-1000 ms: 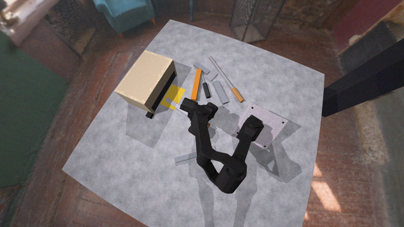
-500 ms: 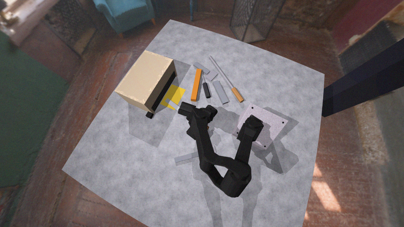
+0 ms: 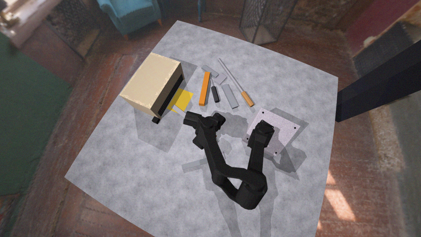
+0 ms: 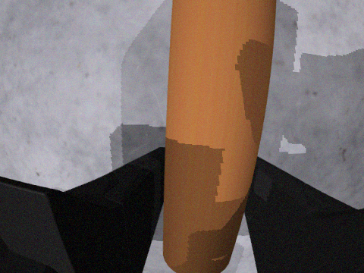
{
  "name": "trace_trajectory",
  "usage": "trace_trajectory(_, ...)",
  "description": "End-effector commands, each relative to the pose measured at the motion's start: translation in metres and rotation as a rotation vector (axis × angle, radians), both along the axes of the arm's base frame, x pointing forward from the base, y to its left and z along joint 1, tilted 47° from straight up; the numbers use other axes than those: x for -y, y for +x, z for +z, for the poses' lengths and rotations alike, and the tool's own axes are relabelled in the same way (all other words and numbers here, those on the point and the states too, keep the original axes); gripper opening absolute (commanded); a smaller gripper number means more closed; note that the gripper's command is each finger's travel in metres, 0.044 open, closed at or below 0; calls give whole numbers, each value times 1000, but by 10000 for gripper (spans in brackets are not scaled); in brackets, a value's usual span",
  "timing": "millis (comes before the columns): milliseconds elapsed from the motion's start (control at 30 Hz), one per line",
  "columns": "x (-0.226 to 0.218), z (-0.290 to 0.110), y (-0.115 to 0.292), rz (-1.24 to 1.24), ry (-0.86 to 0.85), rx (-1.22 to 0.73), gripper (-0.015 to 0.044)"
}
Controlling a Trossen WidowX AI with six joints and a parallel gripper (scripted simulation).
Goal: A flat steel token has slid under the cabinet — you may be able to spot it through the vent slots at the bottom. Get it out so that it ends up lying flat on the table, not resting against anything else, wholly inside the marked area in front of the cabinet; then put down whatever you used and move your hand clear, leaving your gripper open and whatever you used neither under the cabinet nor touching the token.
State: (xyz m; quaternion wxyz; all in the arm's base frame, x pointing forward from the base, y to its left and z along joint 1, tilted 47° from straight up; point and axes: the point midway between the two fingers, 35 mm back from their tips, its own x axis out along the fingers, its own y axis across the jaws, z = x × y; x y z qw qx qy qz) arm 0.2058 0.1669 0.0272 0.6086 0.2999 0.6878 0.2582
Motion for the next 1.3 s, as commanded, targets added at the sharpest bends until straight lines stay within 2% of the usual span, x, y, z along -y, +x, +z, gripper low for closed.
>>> trace_trajectory(0, -5, 7, 0, 4, 4, 10, 0)
trace_trajectory(333, -11, 13, -1, 2, 4, 7, 0)
trace_trajectory(567, -9, 10, -2, -2, 0, -3, 184)
trace_trajectory(600, -9, 10, -2, -2, 0, -3, 200)
trace_trajectory(700, -9, 10, -2, -1, 0, -2, 200)
trace_trajectory(800, -9, 10, -2, -5, 4, 0, 270)
trace_trajectory(1267, -11, 8, -4, -2, 4, 3, 270)
